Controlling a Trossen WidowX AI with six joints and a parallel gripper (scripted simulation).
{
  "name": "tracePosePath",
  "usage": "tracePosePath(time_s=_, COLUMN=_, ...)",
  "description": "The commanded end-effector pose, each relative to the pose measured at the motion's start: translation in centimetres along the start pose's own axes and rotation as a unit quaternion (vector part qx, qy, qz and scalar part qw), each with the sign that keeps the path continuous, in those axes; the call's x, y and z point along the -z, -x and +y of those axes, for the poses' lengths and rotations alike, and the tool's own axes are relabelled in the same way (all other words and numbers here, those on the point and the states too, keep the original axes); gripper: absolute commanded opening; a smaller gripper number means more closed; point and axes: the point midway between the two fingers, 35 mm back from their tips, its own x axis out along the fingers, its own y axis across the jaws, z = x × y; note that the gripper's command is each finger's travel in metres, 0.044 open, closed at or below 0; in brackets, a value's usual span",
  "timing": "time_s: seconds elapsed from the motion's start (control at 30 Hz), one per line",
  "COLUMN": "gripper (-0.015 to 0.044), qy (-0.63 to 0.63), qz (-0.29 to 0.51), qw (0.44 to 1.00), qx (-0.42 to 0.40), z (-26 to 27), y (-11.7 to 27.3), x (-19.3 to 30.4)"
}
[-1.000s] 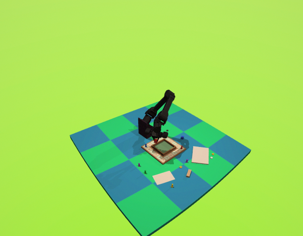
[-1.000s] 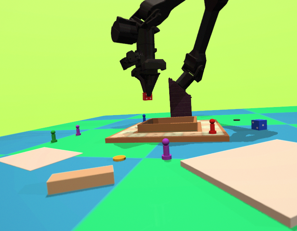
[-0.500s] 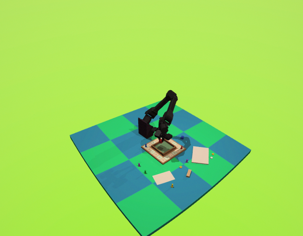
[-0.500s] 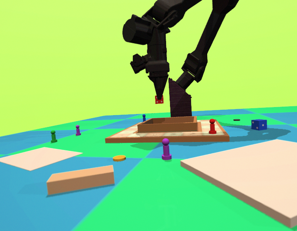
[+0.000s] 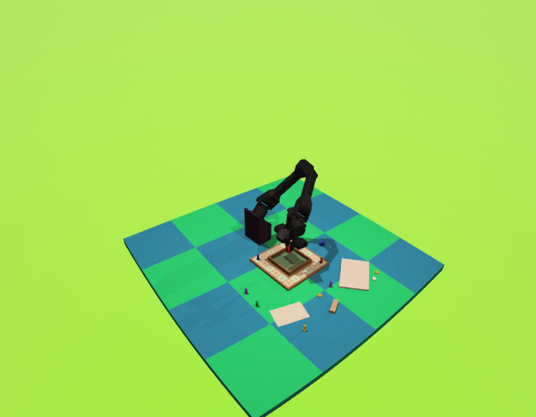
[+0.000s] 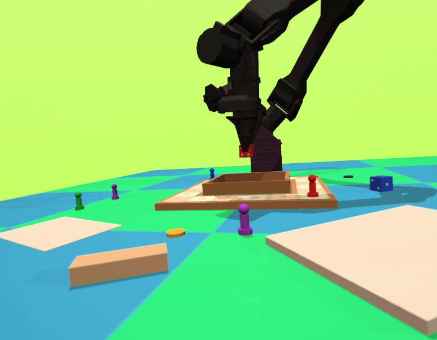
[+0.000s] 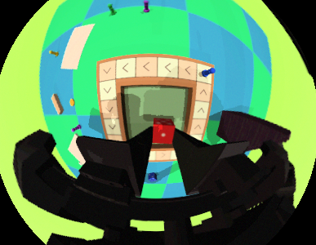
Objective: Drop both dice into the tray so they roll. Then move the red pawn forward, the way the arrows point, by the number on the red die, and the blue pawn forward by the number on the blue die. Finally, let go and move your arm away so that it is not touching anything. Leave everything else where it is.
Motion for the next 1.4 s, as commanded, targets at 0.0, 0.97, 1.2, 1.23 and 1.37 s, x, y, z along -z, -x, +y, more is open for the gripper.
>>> tracePosePath(time_s=0.0, gripper=0.0, qy=0.0, qz=-0.049, qw=0.999, qx=0.015, z=-0.2, y=-0.3, x=0.1)
tracePosePath(time_s=0.97, gripper=0.0, qy=-0.003, qz=-0.393, qw=0.92, qx=-0.014, z=-0.1, y=1.0, x=1.4)
tracePosePath(time_s=1.2, gripper=0.0, qy=-0.003, qz=-0.393, qw=0.92, qx=-0.014, z=0.2, y=3.0, x=2.8)
tracePosePath(time_s=1.23, gripper=0.0, qy=-0.003, qz=-0.393, qw=0.92, qx=-0.014, z=0.1, y=2.9, x=2.8)
tracePosePath(time_s=1.37, gripper=0.0, qy=-0.003, qz=-0.393, qw=0.92, qx=-0.014, z=0.2, y=3.0, x=2.9)
